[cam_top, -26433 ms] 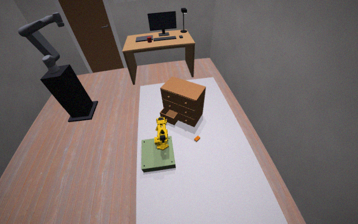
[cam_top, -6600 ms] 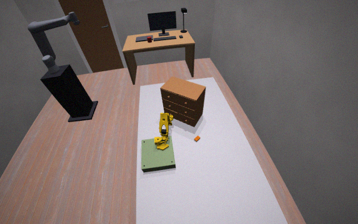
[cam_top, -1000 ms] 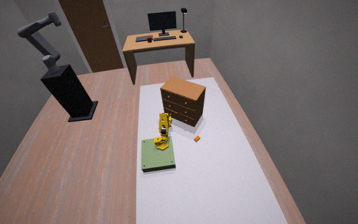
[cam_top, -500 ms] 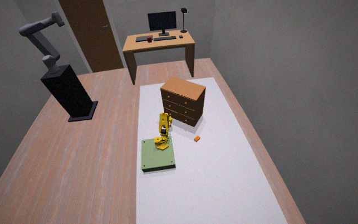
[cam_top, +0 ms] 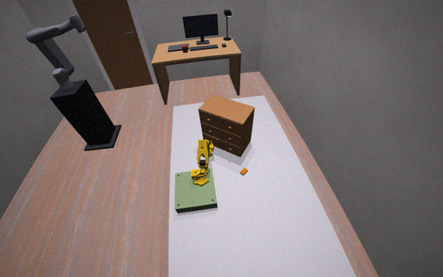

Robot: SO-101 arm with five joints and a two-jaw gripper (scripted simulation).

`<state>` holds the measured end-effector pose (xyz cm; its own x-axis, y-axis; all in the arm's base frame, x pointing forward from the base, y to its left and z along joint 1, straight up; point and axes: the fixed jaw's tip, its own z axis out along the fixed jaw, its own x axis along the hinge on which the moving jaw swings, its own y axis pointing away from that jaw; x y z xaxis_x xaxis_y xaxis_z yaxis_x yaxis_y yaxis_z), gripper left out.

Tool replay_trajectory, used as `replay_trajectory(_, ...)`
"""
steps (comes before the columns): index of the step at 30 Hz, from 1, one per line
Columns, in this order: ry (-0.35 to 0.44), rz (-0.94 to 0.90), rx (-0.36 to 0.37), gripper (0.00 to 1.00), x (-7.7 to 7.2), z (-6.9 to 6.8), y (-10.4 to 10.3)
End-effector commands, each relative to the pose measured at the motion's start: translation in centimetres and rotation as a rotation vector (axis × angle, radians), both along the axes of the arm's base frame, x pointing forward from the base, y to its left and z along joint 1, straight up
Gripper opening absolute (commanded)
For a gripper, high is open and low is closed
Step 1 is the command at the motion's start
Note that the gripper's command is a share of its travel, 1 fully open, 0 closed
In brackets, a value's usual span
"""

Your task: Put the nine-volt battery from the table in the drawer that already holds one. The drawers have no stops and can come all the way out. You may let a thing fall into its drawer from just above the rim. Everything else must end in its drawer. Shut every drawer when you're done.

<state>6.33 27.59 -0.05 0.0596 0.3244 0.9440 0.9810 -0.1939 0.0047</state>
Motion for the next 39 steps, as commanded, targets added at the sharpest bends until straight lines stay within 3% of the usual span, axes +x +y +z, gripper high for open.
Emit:
replay_trajectory(1,-0.002,-0.006,-0.013,0.21,0.2,-0.3,-0.1)
replay_trajectory(11,-0.001,-0.025,-0.013,0.21,1.0,-1.1,1.1)
replay_trajectory(39,-0.001,-0.032,-0.013,0.21,1.3,-1.4,1.5)
